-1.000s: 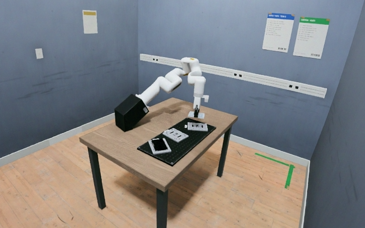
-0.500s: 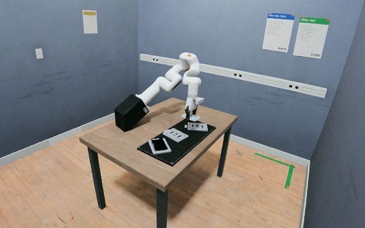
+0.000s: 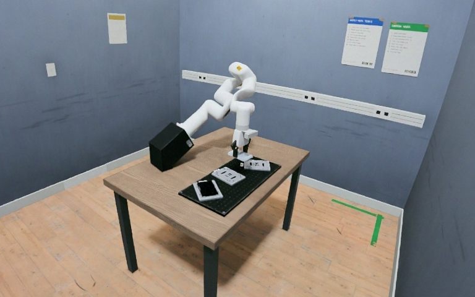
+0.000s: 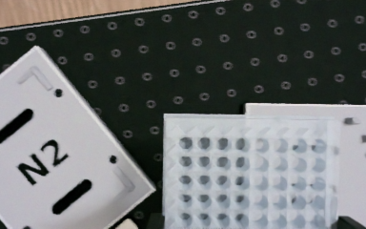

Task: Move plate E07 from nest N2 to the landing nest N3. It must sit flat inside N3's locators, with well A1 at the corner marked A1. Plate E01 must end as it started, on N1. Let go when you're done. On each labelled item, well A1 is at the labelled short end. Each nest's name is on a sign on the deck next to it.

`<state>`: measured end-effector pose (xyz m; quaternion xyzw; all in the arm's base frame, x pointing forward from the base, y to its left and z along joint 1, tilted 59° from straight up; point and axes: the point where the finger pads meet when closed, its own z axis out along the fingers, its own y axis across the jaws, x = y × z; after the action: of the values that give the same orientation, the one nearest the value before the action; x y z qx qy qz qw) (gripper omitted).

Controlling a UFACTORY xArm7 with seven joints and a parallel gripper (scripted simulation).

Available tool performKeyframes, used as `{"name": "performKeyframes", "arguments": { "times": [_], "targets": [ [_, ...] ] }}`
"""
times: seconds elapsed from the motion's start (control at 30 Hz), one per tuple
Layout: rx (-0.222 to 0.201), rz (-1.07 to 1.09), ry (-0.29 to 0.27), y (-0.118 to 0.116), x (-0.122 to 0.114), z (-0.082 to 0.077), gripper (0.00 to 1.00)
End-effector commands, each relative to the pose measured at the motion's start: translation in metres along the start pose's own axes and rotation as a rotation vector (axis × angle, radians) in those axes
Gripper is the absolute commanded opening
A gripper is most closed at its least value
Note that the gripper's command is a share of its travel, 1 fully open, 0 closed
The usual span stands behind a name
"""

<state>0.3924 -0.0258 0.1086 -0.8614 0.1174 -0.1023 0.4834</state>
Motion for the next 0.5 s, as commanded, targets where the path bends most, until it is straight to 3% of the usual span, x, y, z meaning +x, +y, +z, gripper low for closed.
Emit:
{"name": "performKeyframes", "arguments": {
  "times": [0.0,0.47],
  "targets": [
    [0.001,0.002,0.001,0.023,0.0,-0.001,0.0],
    [0.0,0.002,0.001,0.083,-0.007,-0.001,0.0]
  ]
}}
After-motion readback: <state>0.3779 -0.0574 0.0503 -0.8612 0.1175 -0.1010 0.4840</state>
